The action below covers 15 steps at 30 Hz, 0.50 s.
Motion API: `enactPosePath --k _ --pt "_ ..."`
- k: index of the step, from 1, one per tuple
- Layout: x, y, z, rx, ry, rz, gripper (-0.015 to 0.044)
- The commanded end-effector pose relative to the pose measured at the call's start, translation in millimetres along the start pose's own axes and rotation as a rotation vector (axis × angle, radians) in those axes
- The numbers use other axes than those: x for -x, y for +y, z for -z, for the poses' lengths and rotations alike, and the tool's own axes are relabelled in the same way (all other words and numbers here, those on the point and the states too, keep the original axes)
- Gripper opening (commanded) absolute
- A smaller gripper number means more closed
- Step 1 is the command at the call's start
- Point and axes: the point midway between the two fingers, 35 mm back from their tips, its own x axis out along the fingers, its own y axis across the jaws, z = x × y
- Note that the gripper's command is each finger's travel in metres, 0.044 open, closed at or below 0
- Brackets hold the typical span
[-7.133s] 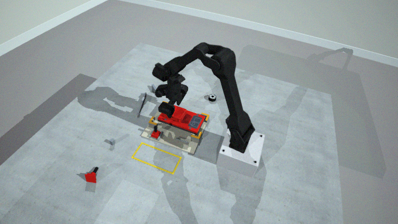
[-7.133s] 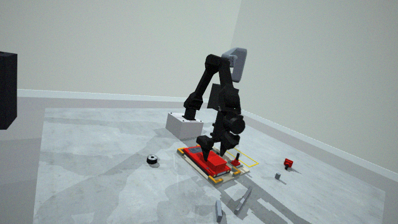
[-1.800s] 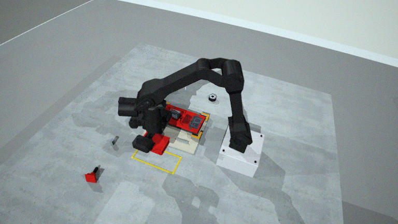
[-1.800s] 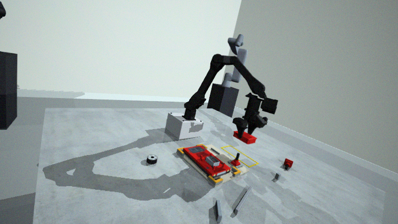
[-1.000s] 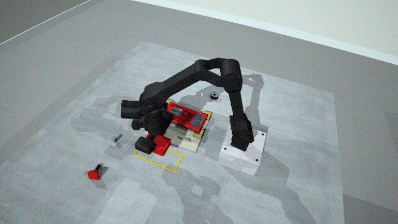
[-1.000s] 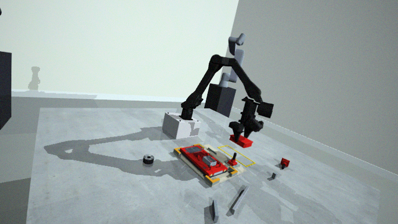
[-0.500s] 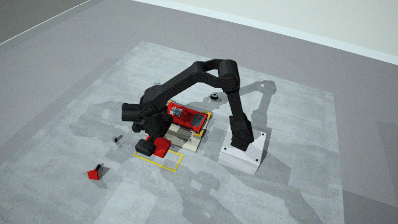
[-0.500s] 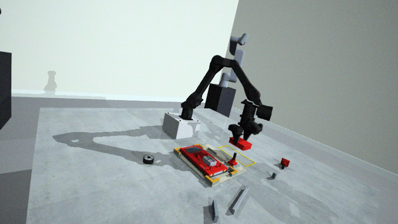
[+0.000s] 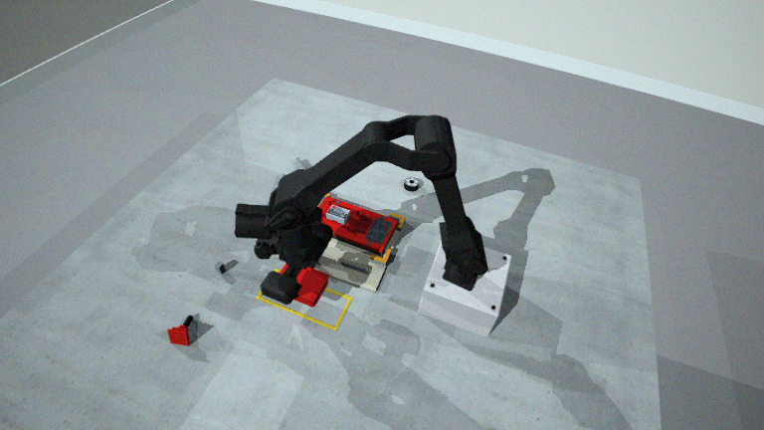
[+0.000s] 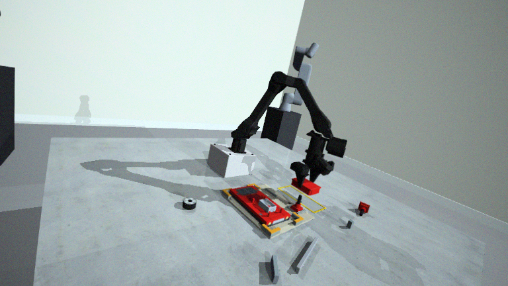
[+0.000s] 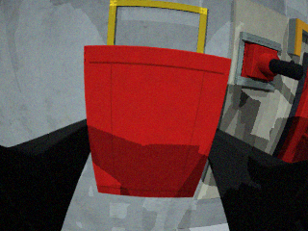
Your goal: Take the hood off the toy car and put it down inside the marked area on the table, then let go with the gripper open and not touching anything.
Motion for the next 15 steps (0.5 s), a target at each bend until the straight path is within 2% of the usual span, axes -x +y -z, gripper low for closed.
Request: enactPosePath --k 1,15 --pt "-6 0 2 -0.006 0.006 -0.001 0.0000" --pt "-18 -1 3 -0.006 0.007 -0.001 0.0000"
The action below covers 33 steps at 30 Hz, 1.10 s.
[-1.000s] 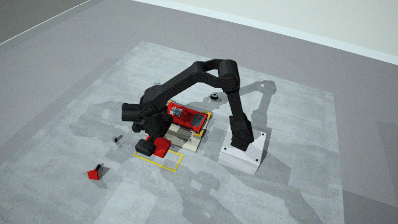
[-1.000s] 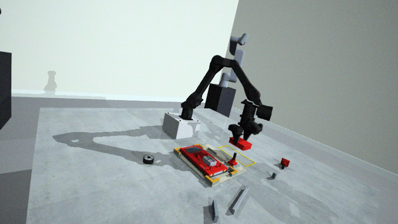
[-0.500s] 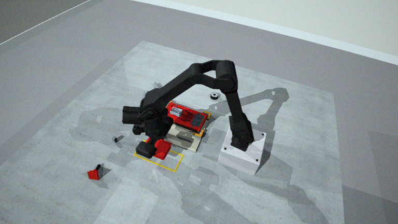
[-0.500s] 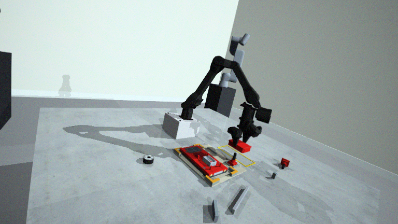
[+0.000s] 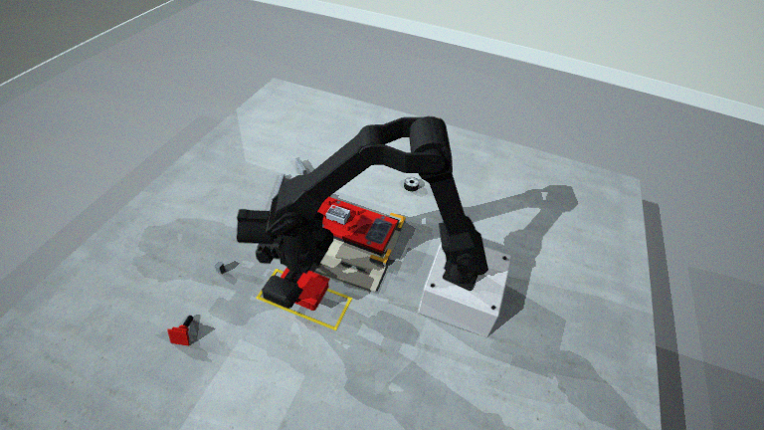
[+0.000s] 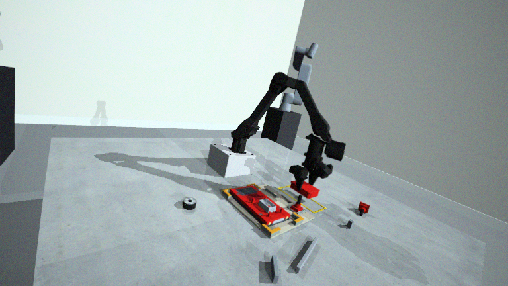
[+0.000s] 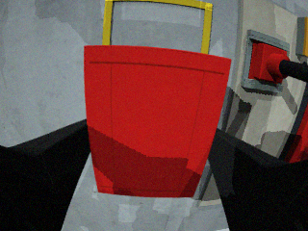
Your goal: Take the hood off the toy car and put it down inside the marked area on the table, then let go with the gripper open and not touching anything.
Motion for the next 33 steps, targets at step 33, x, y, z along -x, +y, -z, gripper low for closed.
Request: enactPosePath --k 33 --pt "-21 0 3 -0.006 0.007 -0.001 0.0000"
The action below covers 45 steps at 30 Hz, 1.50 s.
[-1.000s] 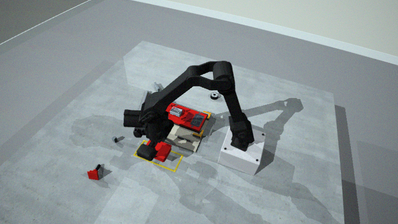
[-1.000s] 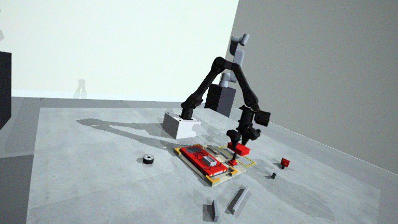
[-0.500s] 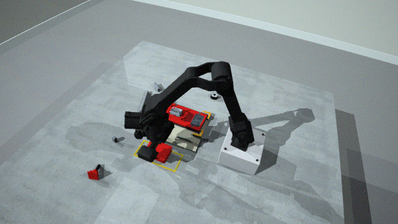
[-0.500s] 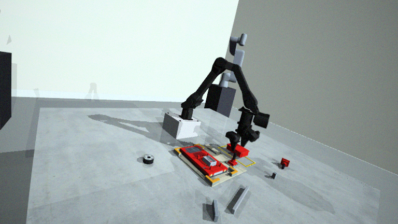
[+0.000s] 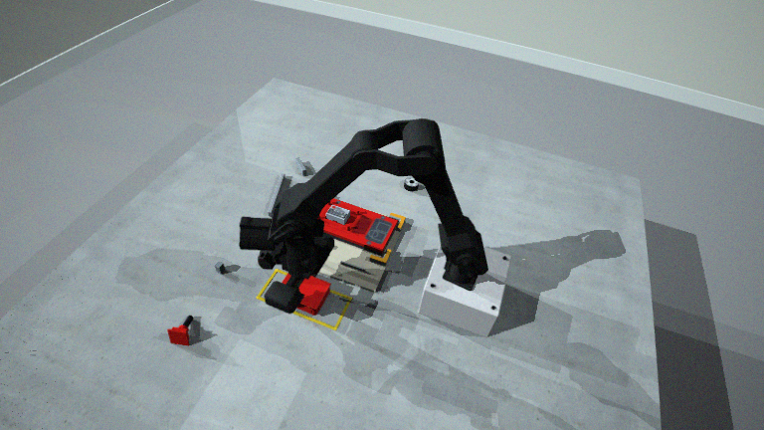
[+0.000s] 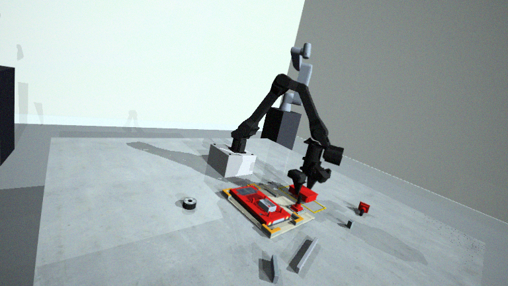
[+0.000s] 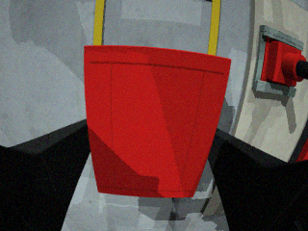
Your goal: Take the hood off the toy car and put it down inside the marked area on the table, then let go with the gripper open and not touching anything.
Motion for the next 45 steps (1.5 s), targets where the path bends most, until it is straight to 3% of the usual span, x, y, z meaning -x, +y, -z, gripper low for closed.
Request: enactPosePath --k 1,21,38,45 --pt "-3 1 0 -0.006 0.002 -0.003 0.0000" --pt "-13 0 1 -0.006 0.002 -0.003 0.0000" --pt "-10 0 0 0.000 0.000 0.000 0.0440" --pt "50 1 -2 0.000 0.003 0.001 0.0440"
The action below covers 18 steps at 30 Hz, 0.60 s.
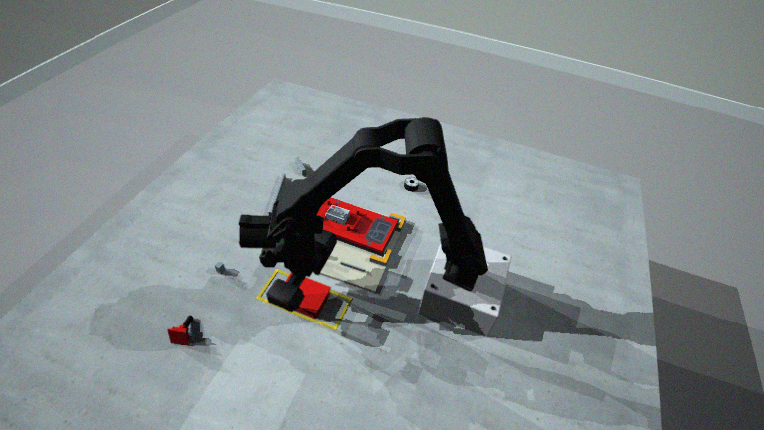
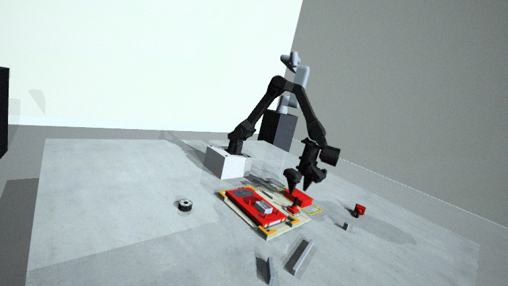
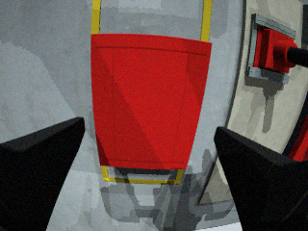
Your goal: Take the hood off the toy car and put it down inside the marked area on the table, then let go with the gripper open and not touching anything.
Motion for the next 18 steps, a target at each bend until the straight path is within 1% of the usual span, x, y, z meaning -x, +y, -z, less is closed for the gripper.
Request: enactPosePath --k 1,18 --pt "49.3 1.9 -4.3 0.007 -0.030 -0.013 0.0440" --pt "52.2 1.8 -3.9 0.007 -0.030 -0.013 0.0440"
